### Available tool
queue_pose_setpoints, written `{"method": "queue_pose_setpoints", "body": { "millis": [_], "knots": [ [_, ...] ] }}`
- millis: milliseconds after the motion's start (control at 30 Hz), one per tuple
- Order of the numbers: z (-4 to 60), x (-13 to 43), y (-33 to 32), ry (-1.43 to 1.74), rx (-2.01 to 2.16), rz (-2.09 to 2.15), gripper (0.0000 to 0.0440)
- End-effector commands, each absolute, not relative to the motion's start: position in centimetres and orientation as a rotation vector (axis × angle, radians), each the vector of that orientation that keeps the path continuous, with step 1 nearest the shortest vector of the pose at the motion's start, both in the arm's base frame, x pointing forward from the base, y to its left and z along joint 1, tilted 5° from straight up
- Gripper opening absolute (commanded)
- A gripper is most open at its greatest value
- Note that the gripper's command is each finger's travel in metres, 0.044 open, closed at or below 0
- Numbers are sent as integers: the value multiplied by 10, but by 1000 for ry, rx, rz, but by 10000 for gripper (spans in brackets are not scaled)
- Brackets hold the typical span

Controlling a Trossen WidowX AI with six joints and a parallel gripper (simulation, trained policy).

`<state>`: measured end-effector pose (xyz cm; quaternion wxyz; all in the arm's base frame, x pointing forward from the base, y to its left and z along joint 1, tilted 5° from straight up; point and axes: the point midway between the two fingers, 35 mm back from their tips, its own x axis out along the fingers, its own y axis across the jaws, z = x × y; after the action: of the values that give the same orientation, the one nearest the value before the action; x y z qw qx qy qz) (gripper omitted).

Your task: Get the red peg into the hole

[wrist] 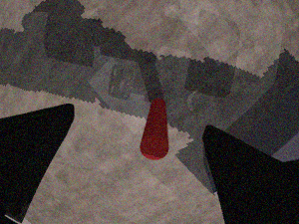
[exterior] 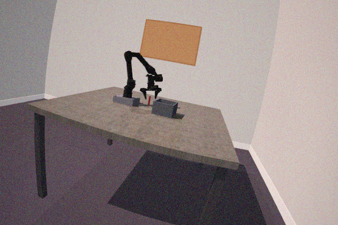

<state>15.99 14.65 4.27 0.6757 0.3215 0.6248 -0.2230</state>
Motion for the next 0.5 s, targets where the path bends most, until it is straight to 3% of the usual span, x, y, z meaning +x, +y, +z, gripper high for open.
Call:
{"method": "queue_pose_setpoints", "body": {
  "millis": [0,167,467],
  "knots": [
    [26,159,145,1390,759,-528,440],
    [13,158,146,1378,804,-550,415],
    [7,156,147,1415,855,-587,185]
  ]
}}
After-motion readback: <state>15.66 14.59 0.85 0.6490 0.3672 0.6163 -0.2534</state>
